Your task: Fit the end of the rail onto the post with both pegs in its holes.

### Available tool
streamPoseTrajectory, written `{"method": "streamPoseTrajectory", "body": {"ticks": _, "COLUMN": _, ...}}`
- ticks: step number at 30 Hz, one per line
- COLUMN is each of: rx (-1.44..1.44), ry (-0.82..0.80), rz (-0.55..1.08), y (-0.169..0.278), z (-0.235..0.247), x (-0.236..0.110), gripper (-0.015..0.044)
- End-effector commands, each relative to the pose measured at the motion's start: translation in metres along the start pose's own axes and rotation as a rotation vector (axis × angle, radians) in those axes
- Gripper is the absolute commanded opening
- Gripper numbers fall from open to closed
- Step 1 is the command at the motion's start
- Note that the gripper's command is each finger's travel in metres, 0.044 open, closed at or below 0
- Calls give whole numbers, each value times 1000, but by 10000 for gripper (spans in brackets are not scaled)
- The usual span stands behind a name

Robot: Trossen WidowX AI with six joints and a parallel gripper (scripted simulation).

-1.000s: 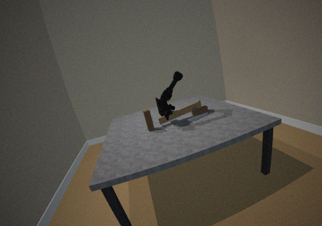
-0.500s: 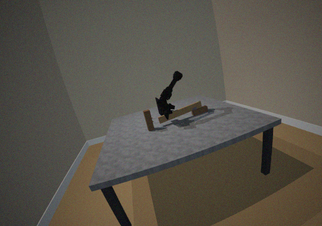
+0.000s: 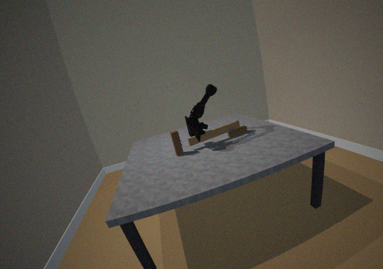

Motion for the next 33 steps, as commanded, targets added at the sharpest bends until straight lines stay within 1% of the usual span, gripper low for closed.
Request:
{"method": "streamPoseTrajectory", "body": {"ticks": 1, "rx": 1, "ry": 19, "rz": -4, "y": 0, "z": -2, "x": -9, "gripper": 0}}
{"method": "streamPoseTrajectory", "body": {"ticks": 24, "rx": 1, "ry": 19, "rz": -4, "y": 0, "z": -2, "x": -20, "gripper": 0}}
{"method": "streamPoseTrajectory", "body": {"ticks": 33, "rx": 1, "ry": 19, "rz": -4, "y": 0, "z": -1, "x": -17, "gripper": 0}}
Point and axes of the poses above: the point midway between the two fingers, 35 mm back from their tips, its own x axis out along the fingers, its own z axis across the jaws, y = z × x, the point moved 4 cm from there along -x, back along the fingers, and after that the axes turned 9 degrees about x, right-handed, at the moved point
